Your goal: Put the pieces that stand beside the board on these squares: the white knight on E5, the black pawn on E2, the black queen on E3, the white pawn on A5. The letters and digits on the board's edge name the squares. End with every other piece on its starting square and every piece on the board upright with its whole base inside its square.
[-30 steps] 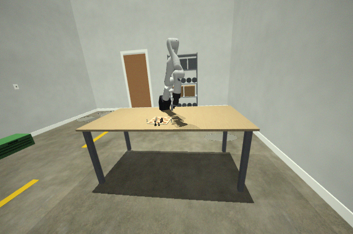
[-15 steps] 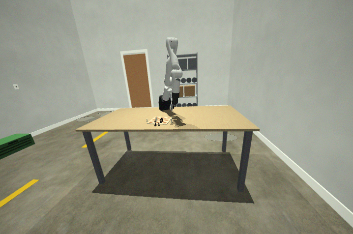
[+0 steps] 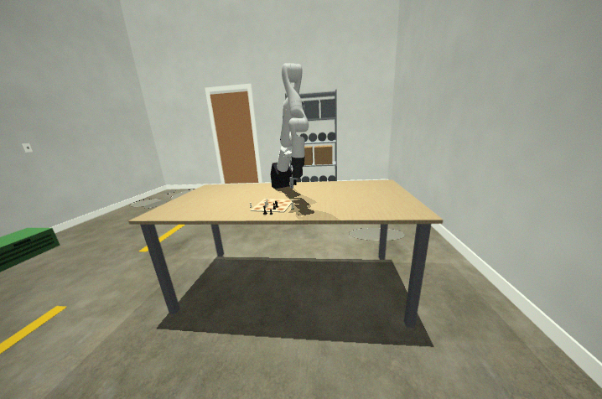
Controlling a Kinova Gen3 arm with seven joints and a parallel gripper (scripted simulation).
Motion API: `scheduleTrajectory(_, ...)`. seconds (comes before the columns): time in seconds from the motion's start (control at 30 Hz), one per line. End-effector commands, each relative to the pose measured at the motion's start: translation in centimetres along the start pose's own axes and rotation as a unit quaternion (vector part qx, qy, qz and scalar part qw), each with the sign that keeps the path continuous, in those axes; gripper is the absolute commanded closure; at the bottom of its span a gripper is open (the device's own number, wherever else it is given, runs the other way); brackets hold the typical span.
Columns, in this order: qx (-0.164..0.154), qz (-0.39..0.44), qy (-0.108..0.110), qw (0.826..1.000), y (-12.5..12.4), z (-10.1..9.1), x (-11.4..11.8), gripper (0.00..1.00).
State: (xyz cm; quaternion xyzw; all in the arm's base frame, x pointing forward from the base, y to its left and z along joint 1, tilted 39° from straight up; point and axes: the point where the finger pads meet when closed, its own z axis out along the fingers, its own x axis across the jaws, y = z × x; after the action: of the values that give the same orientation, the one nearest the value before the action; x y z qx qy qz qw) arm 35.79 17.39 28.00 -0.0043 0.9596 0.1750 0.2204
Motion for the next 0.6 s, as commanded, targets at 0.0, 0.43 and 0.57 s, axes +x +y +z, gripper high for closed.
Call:
scheduleTrajectory(0.0, -0.005, 0.002, -0.001, 1.000, -0.16, -0.16, -0.03, 0.00)
scheduleTrajectory(0.43, -0.021, 0.006, -0.009, 1.000, -0.52, -0.33, -0.35, 0.00)
scheduleTrajectory(0.57, -0.028, 0.008, -0.012, 1.000, -0.67, -0.40, -0.49, 0.00)
